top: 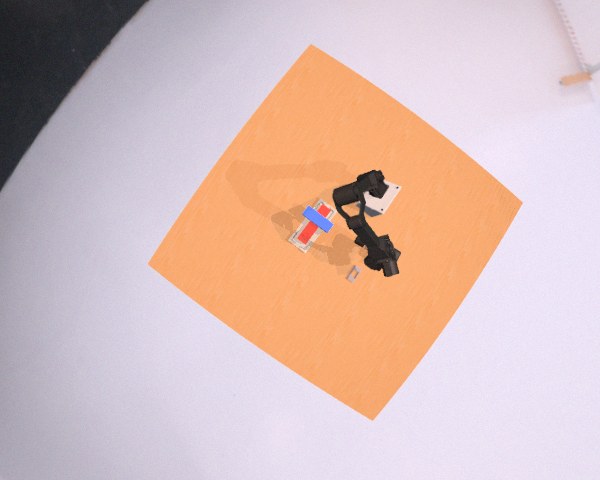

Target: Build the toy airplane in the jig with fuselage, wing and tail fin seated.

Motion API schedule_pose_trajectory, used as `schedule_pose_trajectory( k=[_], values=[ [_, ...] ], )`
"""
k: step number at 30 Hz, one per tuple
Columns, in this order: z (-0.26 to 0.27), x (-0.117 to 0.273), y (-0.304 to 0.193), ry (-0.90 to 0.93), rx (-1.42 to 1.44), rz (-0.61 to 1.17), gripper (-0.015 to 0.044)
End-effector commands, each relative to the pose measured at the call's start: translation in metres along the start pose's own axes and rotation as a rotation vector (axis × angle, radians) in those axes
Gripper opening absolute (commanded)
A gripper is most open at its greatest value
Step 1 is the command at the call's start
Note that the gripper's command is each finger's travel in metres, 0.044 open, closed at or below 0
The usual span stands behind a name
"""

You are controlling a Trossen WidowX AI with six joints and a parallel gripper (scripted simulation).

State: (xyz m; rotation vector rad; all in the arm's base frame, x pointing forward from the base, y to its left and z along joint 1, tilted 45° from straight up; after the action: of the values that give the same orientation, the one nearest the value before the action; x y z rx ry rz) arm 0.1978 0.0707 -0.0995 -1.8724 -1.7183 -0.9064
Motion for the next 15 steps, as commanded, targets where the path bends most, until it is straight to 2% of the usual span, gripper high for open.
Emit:
schedule_pose_trajectory(
  k=[1,15],
  values=[
    [-0.001,-0.007,0.000,-0.005,0.004,0.000,0.0440],
    [-0.002,-0.030,-0.001,-0.007,0.003,-0.001,0.0440]
  ],
)
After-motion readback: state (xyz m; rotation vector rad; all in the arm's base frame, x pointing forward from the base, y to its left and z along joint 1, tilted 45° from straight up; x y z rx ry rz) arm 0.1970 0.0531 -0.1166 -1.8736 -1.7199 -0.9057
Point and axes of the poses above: the point midway between the two fingers, 35 mm back from their tips, its own x axis back along the fingers, its own z axis across the jaws, y = z × x, the point moved 2 cm from there along x, back along the fingers, and after that the axes turned 14 degrees about -x, right-handed, at the moved point
